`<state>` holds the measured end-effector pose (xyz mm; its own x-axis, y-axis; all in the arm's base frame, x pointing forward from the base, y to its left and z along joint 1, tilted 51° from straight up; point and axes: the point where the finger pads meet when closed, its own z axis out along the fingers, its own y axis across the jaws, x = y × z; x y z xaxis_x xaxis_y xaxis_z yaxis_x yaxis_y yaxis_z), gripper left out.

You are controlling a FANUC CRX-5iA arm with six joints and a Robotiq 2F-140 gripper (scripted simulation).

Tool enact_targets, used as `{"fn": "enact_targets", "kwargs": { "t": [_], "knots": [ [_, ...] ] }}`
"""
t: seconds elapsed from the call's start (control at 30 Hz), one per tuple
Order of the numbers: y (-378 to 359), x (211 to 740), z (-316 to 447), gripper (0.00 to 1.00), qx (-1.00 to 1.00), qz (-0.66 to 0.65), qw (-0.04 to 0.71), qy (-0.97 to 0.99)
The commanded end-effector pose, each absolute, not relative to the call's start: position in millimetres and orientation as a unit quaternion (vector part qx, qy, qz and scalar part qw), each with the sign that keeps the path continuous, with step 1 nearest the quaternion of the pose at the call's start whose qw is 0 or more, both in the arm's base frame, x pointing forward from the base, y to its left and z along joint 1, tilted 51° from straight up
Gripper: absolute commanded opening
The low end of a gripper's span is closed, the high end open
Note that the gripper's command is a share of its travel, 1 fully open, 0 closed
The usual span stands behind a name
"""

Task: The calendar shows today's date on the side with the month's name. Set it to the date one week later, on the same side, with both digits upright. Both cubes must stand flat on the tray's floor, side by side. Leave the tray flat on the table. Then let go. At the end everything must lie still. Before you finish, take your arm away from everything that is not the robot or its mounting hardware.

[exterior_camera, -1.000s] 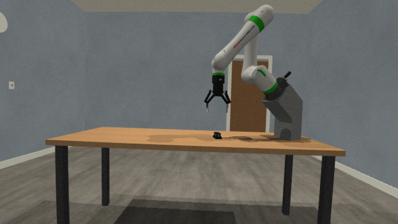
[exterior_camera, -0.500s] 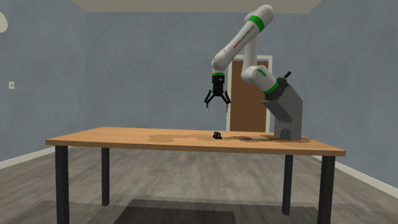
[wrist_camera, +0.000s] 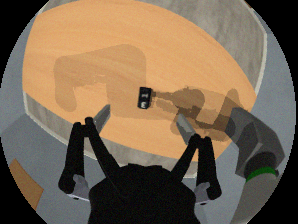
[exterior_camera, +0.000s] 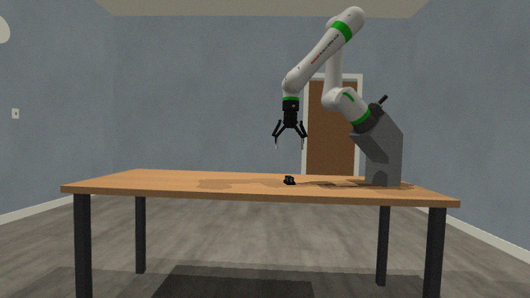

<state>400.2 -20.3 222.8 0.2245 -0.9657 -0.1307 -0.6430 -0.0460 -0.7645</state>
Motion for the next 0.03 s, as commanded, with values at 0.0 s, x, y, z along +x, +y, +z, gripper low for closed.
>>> {"fn": "enact_targets", "kwargs": {
  "t": [0.0],
  "knots": [
    [-20.4, 400.2, 223.0, 1.0, -0.689, -0.218, 0.37, 0.583]
  ]
}}
